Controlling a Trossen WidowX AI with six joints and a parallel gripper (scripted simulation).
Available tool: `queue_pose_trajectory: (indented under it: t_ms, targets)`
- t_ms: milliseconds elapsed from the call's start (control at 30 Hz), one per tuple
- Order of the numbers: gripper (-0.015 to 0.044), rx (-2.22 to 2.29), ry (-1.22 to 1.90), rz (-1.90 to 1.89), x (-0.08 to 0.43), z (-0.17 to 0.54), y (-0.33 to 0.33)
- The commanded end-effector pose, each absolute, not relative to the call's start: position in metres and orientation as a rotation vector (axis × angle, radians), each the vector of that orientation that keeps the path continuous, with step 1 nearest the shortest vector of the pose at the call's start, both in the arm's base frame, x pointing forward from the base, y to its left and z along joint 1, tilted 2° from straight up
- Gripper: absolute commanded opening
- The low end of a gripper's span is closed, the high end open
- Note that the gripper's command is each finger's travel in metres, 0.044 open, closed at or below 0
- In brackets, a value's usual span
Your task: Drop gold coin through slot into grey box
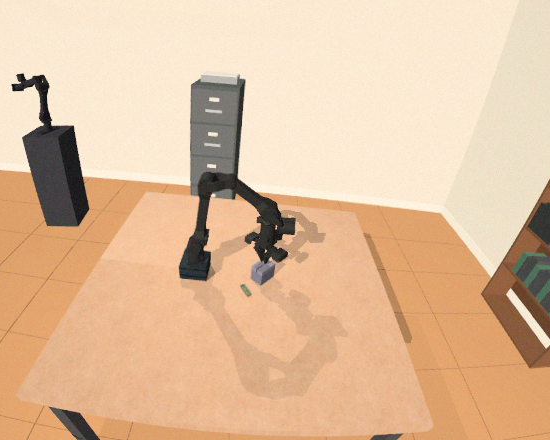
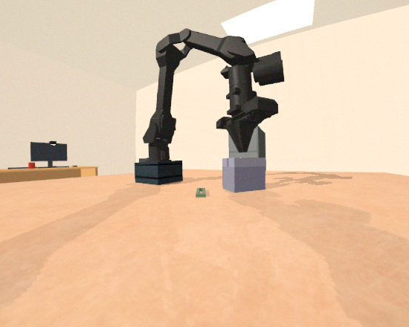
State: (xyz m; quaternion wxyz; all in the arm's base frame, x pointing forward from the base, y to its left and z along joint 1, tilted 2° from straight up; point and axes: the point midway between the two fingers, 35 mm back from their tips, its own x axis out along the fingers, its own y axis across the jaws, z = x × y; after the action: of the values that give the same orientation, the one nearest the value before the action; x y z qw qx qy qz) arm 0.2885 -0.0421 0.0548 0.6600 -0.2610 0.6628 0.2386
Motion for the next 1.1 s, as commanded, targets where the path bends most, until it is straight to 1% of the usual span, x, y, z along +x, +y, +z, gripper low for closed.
queue_pose_trajectory:
  t_ms: [0,300,600,667,767,1067]
  targets:
    - [0.0157,-0.591,1.500,0.539,0.289,0.055,-0.042]
    - [0.0161,-0.591,1.500,0.539,0.289,0.055,-0.042]
    - [0.0397,-0.591,1.500,0.539,0.288,0.075,-0.042]
    - [0.0440,-0.591,1.500,0.540,0.287,0.095,-0.041]
    - [0.0440,-0.591,1.501,0.541,0.284,0.118,-0.040]
    - [0.0440,-0.591,1.501,0.541,0.284,0.118,-0.040]
